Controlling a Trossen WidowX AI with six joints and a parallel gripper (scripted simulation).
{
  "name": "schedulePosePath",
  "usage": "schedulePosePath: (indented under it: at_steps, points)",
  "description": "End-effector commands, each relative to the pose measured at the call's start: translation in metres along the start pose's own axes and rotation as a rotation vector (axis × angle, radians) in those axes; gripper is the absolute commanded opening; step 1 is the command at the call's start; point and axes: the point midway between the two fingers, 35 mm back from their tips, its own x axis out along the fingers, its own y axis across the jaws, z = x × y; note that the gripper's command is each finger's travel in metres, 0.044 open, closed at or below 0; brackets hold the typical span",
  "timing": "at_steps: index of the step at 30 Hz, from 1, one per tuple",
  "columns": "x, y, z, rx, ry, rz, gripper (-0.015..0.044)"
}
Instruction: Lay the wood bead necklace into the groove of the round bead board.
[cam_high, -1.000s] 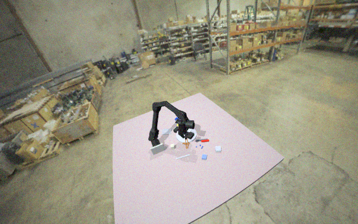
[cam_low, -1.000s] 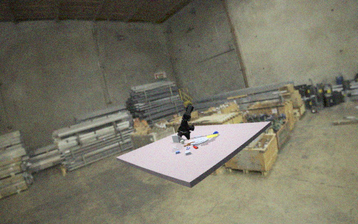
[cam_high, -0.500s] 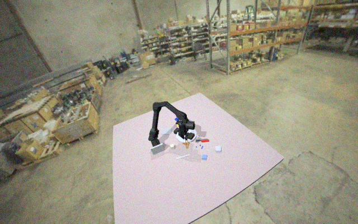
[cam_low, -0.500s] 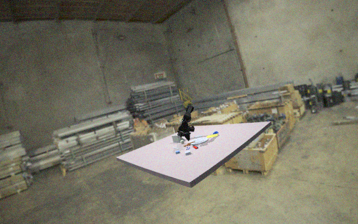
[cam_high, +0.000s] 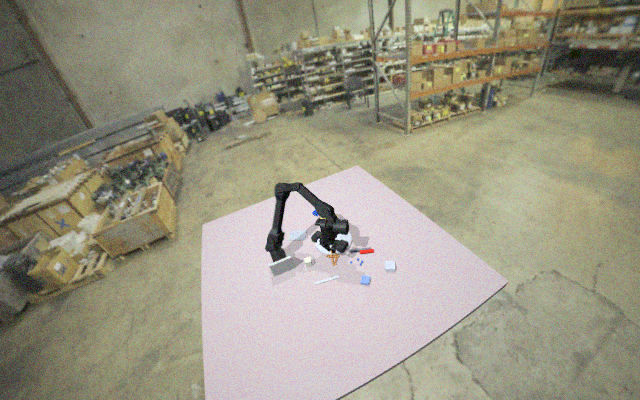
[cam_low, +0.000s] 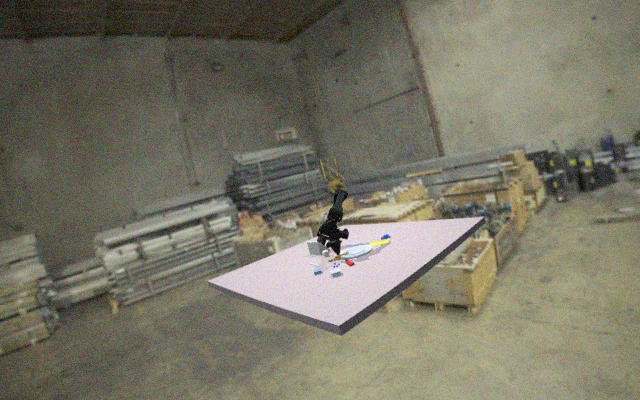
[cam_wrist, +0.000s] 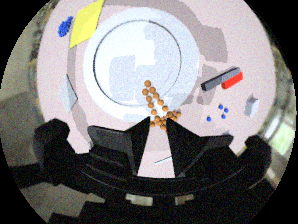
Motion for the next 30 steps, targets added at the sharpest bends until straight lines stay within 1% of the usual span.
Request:
schedulePosePath:
  at_steps: [1,2,3,20,30]
  points:
    - [0.0074,0.0017,-0.0006,0.006,-0.003,0.008,0.0120]
    - [0.0082,0.0018,-0.0007,0.007,-0.003,0.009,0.0120]
    - [0.0031,0.0004,-0.0001,0.000,0.000,0.002,0.0113]
    - [0.0031,0.0004,-0.0001,0.000,0.000,0.002,0.0000]
    - [0.0031,0.0004,-0.0001,0.000,0.000,0.002,0.0000]
